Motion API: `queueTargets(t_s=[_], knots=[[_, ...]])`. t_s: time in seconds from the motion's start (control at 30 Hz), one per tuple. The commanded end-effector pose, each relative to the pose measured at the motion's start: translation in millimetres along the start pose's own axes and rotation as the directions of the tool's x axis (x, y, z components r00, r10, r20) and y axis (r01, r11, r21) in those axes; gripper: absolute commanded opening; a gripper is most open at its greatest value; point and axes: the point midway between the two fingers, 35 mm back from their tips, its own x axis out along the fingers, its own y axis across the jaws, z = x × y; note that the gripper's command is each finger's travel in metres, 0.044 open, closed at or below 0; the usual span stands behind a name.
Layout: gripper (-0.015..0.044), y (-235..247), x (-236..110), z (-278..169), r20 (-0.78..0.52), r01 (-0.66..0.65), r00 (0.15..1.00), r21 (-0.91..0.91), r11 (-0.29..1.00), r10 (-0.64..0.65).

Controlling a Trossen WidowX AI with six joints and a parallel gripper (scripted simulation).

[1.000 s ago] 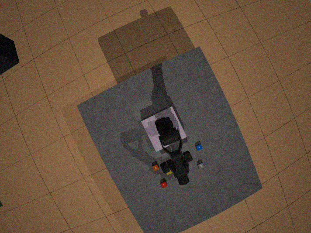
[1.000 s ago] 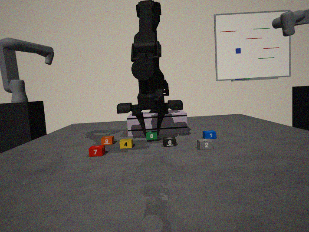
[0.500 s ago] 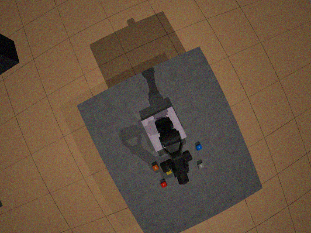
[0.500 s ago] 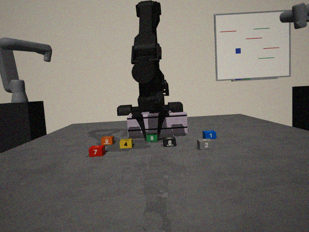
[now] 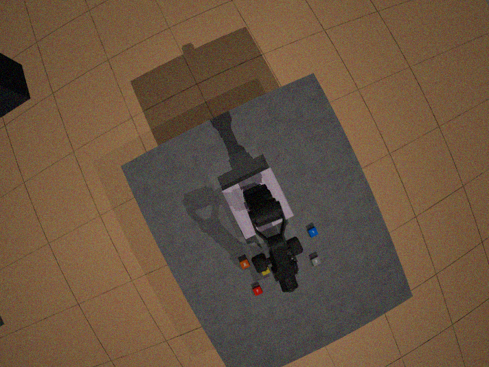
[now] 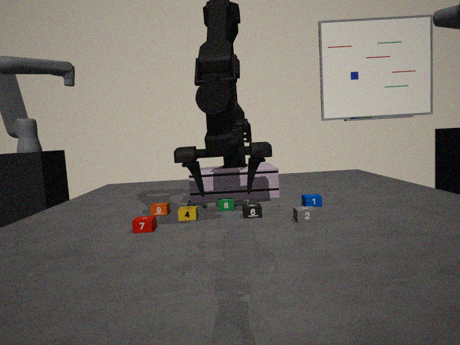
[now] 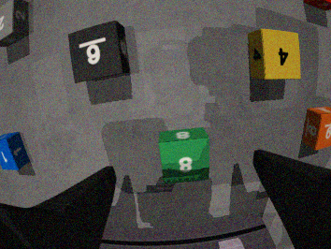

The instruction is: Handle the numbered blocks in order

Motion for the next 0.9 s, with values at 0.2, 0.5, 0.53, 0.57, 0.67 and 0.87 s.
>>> queueTargets(t_s=[0.2,0.5,0.53,0.57,0.67,0.87], knots=[[0.0269,-1,-73,5,0.022,0.006,1.000,-0.001,1.000,-0.006],[0.0120,0,-97,2,0.022,0.006,1.000,-0.001,1.000,-0.006],[0.0120,0,-97,2,0.022,0.006,1.000,-0.001,1.000,-0.006],[0.0120,0,-97,2,0.022,0.006,1.000,-0.001,1.000,-0.006],[0.0120,0,-97,2,0.022,0.006,1.000,-0.001,1.000,-0.006],[0.0120,-58,-99,9,0.022,0.010,1.000,-0.001,1.000,-0.010]])
